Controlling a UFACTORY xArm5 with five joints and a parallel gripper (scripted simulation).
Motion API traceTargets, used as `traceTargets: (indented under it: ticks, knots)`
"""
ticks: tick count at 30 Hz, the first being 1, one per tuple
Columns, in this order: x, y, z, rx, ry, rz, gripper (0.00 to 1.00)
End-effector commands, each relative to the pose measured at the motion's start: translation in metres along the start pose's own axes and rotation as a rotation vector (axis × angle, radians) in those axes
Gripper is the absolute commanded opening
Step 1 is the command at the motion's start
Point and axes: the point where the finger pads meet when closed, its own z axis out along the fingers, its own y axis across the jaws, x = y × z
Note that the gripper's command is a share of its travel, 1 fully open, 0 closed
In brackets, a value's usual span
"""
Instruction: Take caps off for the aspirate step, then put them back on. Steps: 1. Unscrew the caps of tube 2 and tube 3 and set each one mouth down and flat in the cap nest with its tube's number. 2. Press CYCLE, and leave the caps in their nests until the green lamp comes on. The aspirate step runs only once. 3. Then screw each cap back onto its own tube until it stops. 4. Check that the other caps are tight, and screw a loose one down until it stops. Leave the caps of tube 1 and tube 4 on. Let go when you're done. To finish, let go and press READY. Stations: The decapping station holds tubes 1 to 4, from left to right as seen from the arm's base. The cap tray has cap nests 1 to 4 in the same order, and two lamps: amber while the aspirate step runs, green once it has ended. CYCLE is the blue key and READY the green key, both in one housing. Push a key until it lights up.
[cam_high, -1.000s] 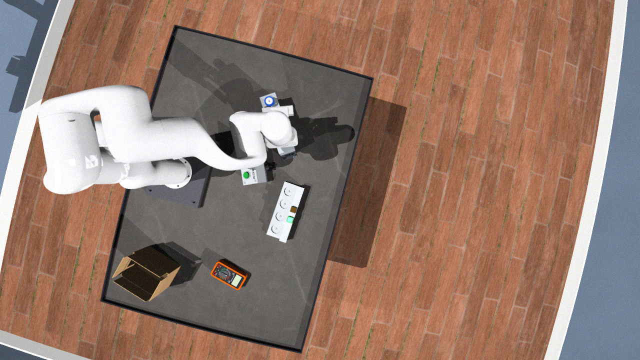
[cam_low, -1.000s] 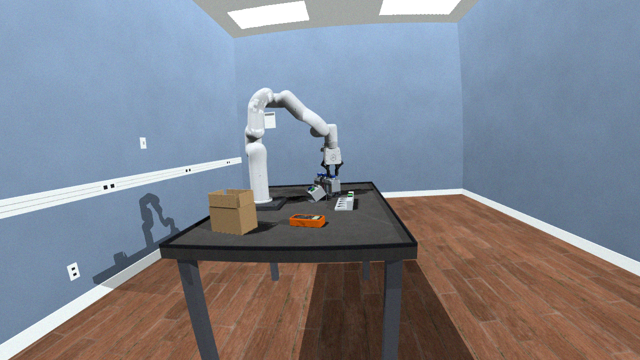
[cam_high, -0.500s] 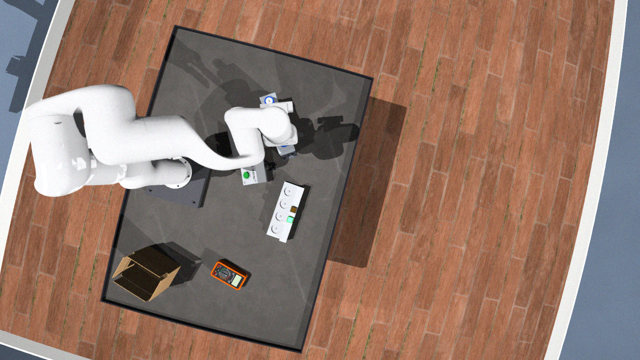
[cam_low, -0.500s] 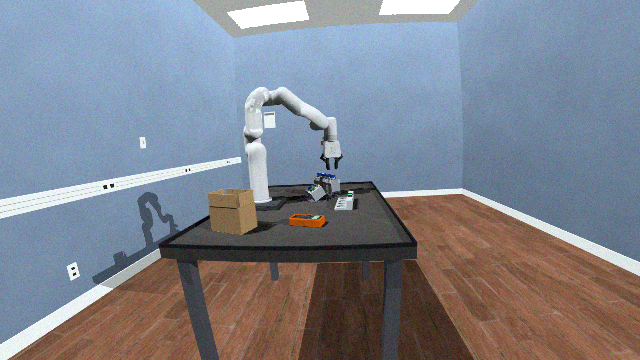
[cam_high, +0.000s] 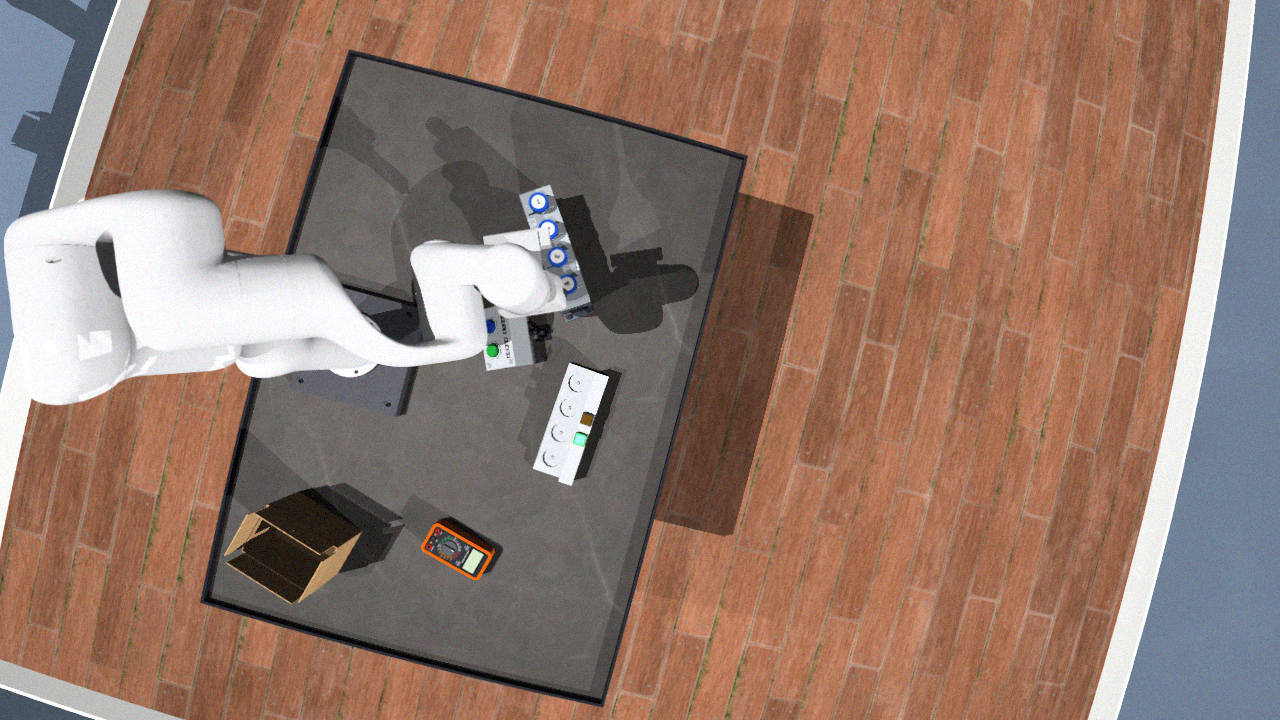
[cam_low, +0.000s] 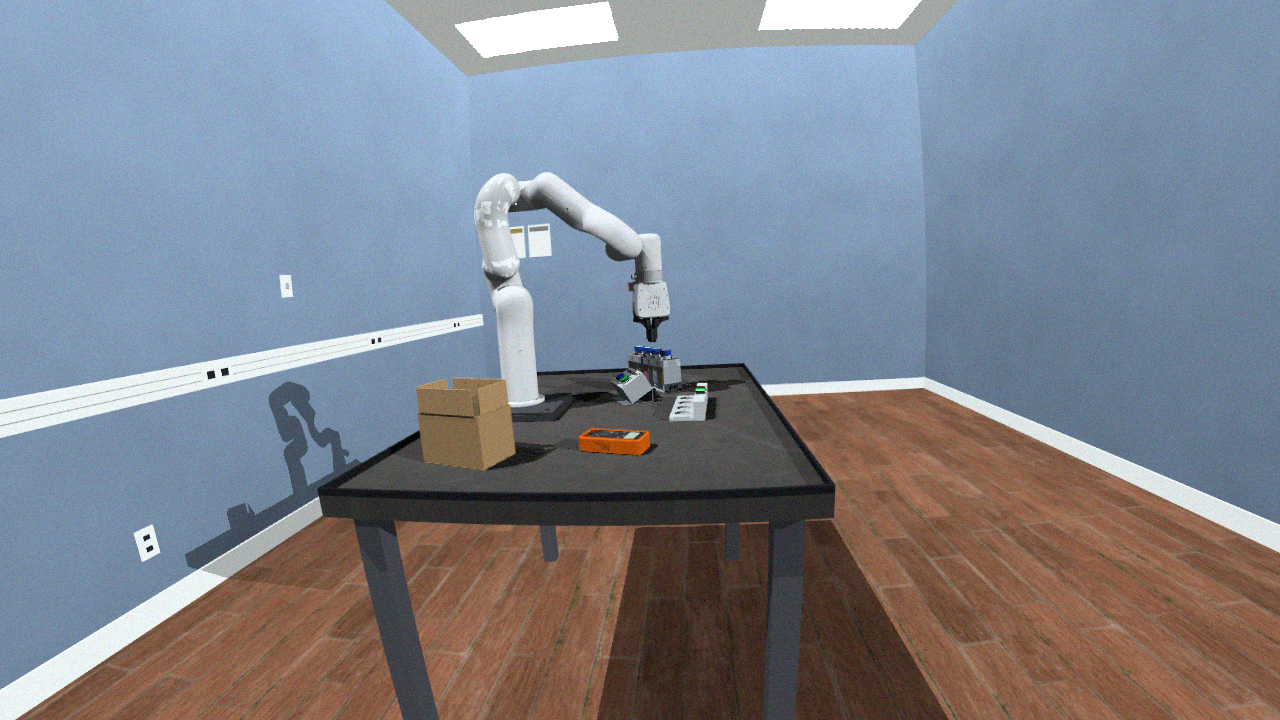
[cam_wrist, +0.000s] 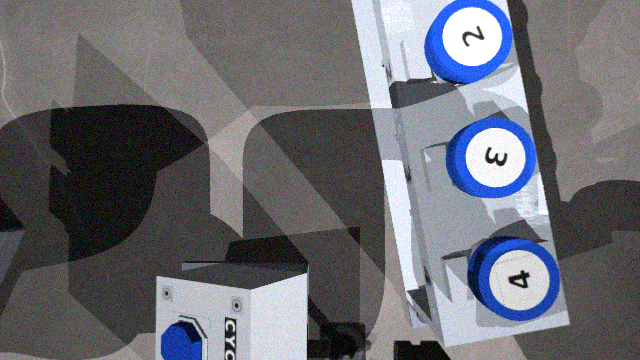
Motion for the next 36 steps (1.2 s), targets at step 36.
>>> traceTargets:
  ticks: [36]
  knots:
    - [-0.065, -0.108, 0.068, -0.004, -0.012, -0.001, 0.00]
